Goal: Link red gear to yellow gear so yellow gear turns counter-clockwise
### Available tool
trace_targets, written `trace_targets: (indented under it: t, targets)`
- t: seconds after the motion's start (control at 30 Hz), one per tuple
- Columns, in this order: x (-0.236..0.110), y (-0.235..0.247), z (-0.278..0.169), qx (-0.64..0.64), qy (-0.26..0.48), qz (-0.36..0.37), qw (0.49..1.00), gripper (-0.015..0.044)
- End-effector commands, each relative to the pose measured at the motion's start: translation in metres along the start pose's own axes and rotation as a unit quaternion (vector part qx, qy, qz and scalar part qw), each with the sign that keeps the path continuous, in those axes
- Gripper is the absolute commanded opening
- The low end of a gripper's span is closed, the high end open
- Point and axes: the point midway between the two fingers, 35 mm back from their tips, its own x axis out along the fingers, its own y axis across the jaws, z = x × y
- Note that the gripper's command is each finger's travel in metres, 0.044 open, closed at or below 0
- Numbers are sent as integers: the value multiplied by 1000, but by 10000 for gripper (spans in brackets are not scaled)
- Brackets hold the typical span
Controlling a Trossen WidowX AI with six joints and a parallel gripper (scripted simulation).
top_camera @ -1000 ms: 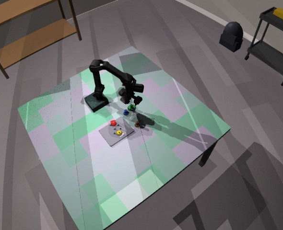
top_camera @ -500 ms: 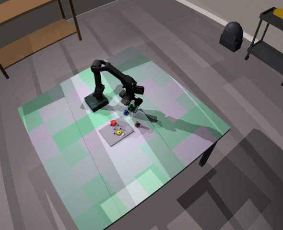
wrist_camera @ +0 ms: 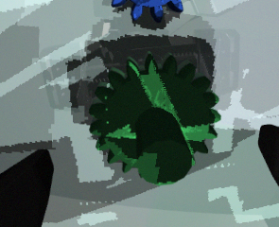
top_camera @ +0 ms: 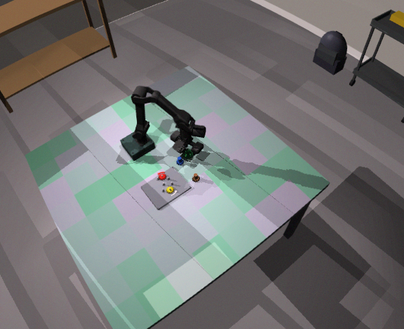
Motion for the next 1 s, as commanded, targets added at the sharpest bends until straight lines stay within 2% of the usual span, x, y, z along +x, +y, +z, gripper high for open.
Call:
trace_targets:
  t: [0.0, 0.43, 0.73, 0.97]
  targets:
    - [2, -1, 0, 2, 2, -3, 1000, 414]
    - [2, -1, 0, 2, 2, -3, 1000, 72]
    - [2, -1, 0, 2, 2, -3, 1000, 0]
    - [-8, 6, -7, 24, 24, 8, 999, 0]
